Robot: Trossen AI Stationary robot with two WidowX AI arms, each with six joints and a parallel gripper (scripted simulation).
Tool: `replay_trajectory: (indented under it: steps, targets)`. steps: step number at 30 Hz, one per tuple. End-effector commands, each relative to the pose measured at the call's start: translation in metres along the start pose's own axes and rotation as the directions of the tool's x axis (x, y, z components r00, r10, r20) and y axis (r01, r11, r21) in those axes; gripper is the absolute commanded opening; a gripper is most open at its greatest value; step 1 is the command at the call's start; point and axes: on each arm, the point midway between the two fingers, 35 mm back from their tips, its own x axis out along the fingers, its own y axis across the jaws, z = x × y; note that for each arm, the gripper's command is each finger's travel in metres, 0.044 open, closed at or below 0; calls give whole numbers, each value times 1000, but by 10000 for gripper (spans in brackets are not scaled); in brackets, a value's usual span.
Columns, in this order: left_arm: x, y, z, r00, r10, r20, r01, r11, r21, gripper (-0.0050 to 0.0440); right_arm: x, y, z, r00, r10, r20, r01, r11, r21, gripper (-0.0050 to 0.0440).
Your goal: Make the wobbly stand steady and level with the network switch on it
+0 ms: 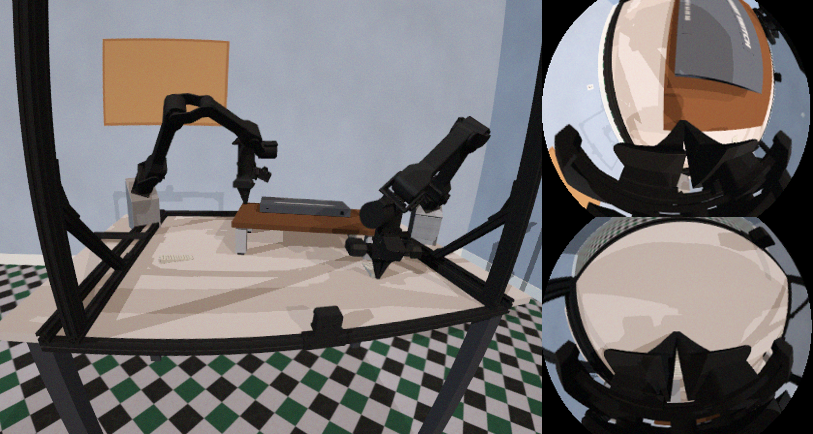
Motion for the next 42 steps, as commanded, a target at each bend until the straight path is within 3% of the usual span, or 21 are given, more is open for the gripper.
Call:
replay_trajectory:
  steps: [1, 4, 5, 21, 22, 38, 39, 42]
  targets:
    - [8, 1, -1, 1000, -7, -17, 7, 1000, 4, 0, -1, 0, 0, 1000, -1, 3, 1, 1000, -3, 0]
    - [8, 1, -1, 1000, -7, -17, 7, 1000, 4, 0, -1, 0, 0, 1000, -1, 3, 1, 1000, -3, 0]
    - [8, 1, -1, 1000, -7, -17, 7, 1000, 4, 0, -1, 0, -12, 1000, -1, 3, 1, 1000, -3, 0]
    - [8, 1, -1, 1000, -7, -17, 7, 1000, 4, 0, -1, 0, -12, 1000, -1, 3, 1, 1000, -3, 0]
    - [8, 1, -1, 1000, -7, -17, 7, 1000, 4, 0, 0, 0, -24, 1000, -1, 3, 1, 1000, -3, 0]
    - [8, 1, -1, 1000, -7, -17, 7, 1000, 4, 0, 0, 0, -24, 1000, -1, 3, 1, 1000, -3, 0]
    - [8, 1, -1, 1000, -7, -17, 7, 1000, 4, 0, 0, 0, -36, 1000, -1, 3, 1, 1000, -3, 0]
    - [8, 1, -1, 1000, -7, -17, 7, 1000, 4, 0, 0, 0, -36, 1000, -1, 3, 1, 1000, -3, 0]
